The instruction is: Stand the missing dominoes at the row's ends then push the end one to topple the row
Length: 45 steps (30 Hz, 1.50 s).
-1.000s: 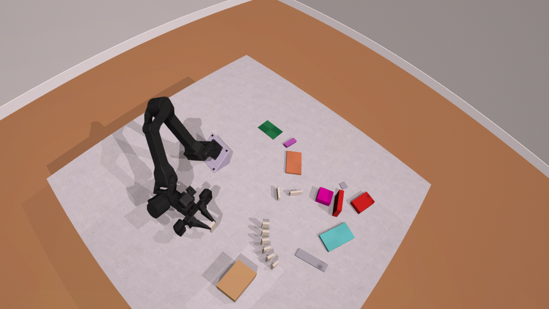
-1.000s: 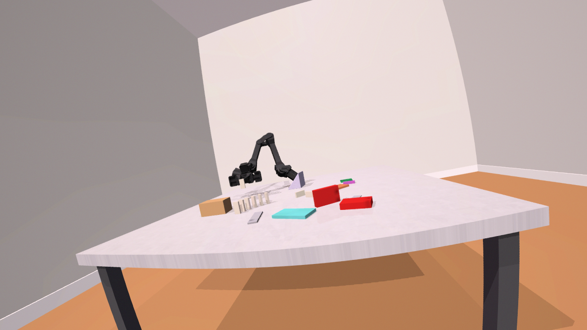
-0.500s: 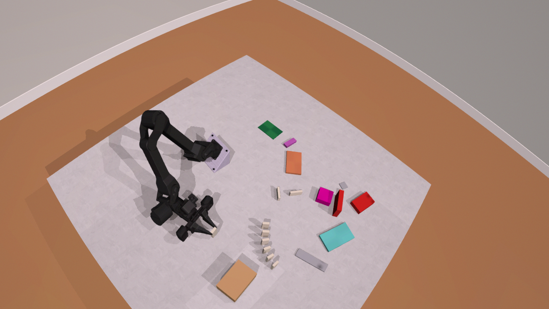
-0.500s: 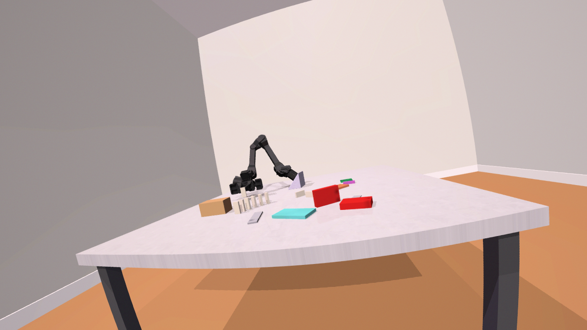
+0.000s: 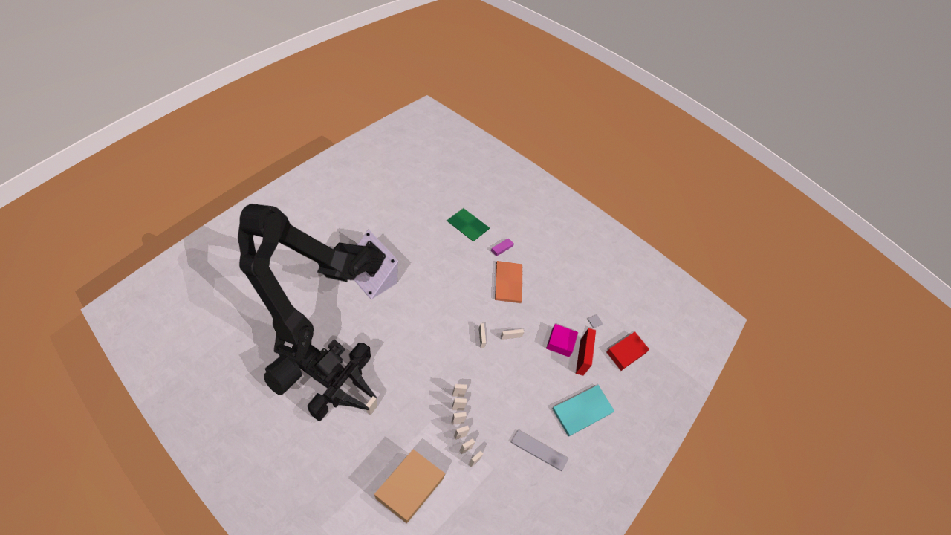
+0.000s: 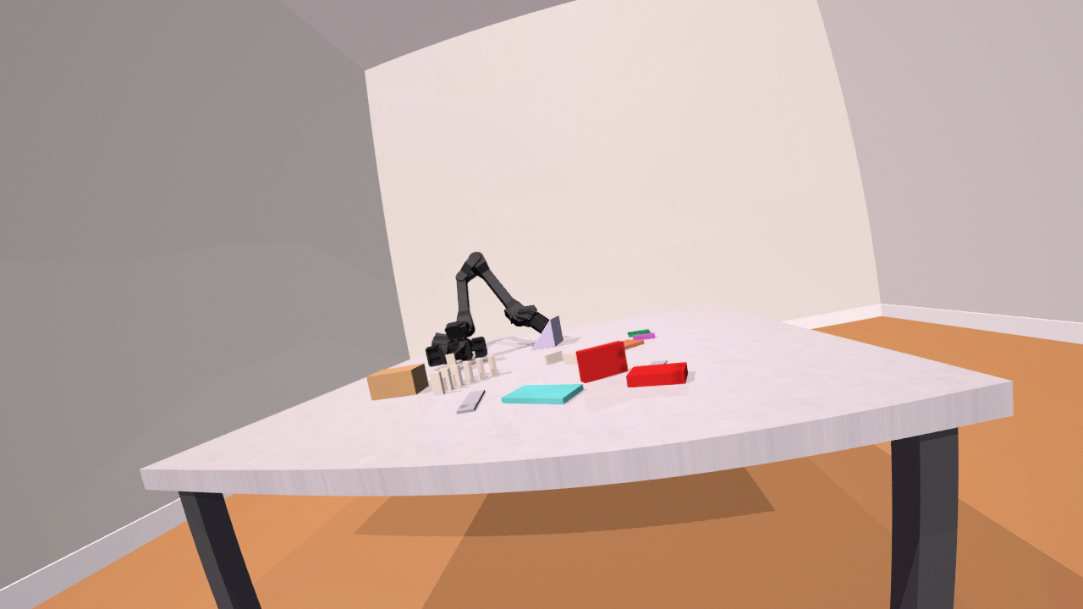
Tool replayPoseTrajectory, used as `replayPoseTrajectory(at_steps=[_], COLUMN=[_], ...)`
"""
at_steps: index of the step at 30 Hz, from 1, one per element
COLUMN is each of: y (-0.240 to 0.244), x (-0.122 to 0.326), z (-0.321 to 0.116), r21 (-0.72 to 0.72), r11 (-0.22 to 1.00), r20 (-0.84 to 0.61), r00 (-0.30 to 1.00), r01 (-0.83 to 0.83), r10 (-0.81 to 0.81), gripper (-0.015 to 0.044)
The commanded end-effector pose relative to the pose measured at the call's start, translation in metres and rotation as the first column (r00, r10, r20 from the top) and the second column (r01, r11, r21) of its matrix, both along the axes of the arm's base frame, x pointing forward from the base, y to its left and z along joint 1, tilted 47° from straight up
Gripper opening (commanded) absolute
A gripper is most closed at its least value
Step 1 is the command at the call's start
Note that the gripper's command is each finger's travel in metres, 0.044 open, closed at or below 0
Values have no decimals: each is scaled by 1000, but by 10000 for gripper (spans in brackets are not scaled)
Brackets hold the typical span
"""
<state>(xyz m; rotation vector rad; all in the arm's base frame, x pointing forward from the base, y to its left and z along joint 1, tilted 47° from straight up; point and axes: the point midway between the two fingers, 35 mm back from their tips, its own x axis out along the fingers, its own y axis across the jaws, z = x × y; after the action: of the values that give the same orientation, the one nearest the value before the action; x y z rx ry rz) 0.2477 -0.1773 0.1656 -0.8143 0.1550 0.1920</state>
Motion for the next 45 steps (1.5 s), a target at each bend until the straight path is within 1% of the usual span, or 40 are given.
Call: replayPoseTrajectory(at_steps=[1,2,14,15,19,24,27,30,36,39,42,45], y=[1,1,1,1,5,36,37,41,60,72,79,87], x=[0,0,0,0,1,3,3,14,55,71,76,73], z=[0,0,0,0,5,33,34,31,15,3,-9,-17], r21=[-6,-6,-6,-6,-6,0,3,44,199,241,215,118], r11=[1000,1000,1000,1000,1000,1000,1000,999,977,955,925,894], r20=[4,4,4,4,3,2,-1,-44,-267,-425,-590,-724], r00=[1000,1000,1000,1000,1000,1000,1000,999,964,904,796,653], r01=[-7,-7,-7,-7,-6,-1,-1,-3,69,172,313,432], r10=[7,7,7,7,6,1,1,5,-14,-56,-132,-221], gripper=[107,107,422,440,440,440,440,440,440,440,440,440])
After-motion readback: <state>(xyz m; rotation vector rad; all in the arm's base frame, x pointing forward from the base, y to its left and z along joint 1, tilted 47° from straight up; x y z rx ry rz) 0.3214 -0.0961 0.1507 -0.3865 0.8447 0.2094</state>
